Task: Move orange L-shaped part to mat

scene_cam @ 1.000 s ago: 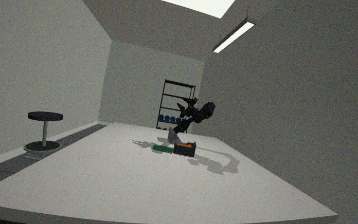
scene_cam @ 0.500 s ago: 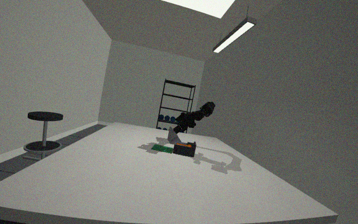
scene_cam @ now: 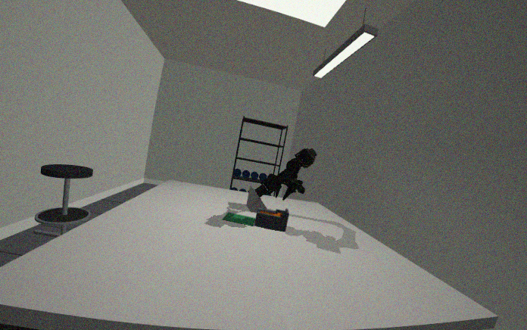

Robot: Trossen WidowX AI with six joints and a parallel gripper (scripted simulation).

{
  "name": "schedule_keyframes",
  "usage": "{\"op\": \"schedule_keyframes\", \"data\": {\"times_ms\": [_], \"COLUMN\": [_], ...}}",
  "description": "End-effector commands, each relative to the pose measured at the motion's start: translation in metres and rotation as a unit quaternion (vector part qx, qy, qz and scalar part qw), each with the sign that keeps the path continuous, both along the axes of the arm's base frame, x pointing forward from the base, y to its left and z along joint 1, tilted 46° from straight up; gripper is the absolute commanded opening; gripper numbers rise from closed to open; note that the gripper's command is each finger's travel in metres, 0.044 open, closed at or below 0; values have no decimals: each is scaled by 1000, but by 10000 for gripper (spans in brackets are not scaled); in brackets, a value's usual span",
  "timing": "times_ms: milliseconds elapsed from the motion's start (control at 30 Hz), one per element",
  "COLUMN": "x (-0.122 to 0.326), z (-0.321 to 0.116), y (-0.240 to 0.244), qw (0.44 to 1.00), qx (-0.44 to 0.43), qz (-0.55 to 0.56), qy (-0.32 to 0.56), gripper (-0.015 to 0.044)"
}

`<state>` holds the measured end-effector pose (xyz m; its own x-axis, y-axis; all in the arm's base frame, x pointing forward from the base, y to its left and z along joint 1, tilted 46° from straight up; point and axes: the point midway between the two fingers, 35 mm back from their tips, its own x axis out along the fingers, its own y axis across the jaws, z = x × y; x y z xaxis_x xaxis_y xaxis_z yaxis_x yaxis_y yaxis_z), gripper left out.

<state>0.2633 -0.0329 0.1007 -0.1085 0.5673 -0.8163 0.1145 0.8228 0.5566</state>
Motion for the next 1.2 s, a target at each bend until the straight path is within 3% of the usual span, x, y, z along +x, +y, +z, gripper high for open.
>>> {"op": "schedule_keyframes", "data": {"times_ms": [0, 267, 533, 1167], "x": [25, 25, 29, 30], "z": [28, 26, -22, -39], "y": [15, 16, 66, 83], "qw": [986, 986, 986, 986], "qx": [86, 85, 87, 87], "qz": [-143, -143, -143, -143], "qy": [16, 16, 15, 15], "gripper": [180, 180, 180, 180]}}
